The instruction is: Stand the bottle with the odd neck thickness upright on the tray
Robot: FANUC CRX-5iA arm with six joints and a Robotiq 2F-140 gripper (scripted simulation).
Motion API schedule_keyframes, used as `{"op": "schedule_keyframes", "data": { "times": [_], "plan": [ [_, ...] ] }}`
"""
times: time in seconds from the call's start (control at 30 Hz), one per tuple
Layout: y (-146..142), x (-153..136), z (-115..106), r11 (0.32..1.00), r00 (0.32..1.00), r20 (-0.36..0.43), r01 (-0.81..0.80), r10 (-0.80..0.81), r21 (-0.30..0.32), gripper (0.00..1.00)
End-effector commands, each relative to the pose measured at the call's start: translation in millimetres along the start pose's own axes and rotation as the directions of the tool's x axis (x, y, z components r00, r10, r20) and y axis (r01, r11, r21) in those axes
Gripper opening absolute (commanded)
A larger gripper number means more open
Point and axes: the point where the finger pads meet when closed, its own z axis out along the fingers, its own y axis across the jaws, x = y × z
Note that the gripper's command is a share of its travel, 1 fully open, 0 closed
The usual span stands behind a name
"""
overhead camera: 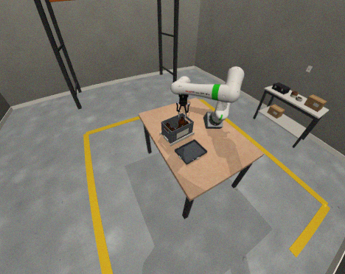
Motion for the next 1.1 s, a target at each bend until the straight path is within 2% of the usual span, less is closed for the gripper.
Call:
{"op": "schedule_keyframes", "data": {
  "times": [0.0, 0.47, 1.07],
  "plan": [
    [-0.4, 0.2, 0.8, 1.000, 1.000, -0.001, 0.000, 0.000, 0.001, 0.44],
    [-0.5, 0.3, 17.1, 1.000, 1.000, -0.001, 0.000, 0.000, 0.001, 0.44],
    [-0.5, 0.3, 23.7, 1.000, 1.000, -0.001, 0.000, 0.000, 0.001, 0.44]
  ]
}}
